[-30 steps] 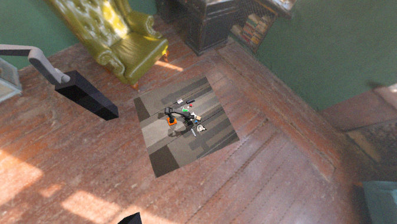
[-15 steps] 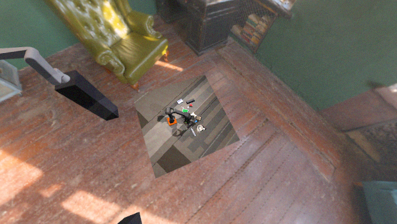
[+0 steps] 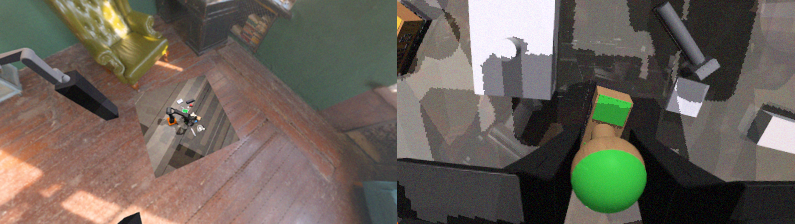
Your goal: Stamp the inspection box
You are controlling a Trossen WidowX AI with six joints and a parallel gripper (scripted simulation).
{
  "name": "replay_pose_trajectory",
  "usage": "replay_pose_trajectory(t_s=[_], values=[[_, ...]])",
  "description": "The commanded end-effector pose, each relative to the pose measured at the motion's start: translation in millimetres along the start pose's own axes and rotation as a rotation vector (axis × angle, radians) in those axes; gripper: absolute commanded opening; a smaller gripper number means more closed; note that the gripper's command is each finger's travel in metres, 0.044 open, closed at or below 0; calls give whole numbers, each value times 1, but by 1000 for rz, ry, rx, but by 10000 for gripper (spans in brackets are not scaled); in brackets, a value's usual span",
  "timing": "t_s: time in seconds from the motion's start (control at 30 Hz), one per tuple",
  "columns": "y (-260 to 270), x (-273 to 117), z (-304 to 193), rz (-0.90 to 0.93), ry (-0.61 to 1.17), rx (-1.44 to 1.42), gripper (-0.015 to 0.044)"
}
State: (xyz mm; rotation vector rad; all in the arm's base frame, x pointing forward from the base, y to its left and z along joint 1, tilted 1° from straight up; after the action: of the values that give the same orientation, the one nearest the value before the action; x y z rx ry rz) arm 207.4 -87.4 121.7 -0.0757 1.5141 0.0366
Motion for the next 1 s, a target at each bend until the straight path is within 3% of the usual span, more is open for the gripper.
replay_pose_trajectory(t_s=[0.0, 0.33, 0.47, 0.73, 0.97], values=[[1, 4, -1, 7, 1, 0, 0], [0, 1, 0, 1, 1, 0, 263], [-1, -8, 2, 1, 1, 0, 264], [-3, -113, 2, 7, 1, 0, 264], [-3, -116, 1, 7, 1, 0, 264]])
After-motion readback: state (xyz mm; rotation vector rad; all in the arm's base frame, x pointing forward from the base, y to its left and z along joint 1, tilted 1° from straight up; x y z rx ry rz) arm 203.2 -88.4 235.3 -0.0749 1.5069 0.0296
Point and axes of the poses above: the point midway between the two fingers, 35 mm back from their tips, its own x axis out along the fingers, its own y axis across the jaws, z = x × y, the point moved 9 cm from there along -x, back along the fingers, and after that the axes turned 15 degrees about x, right-handed, at the moved point
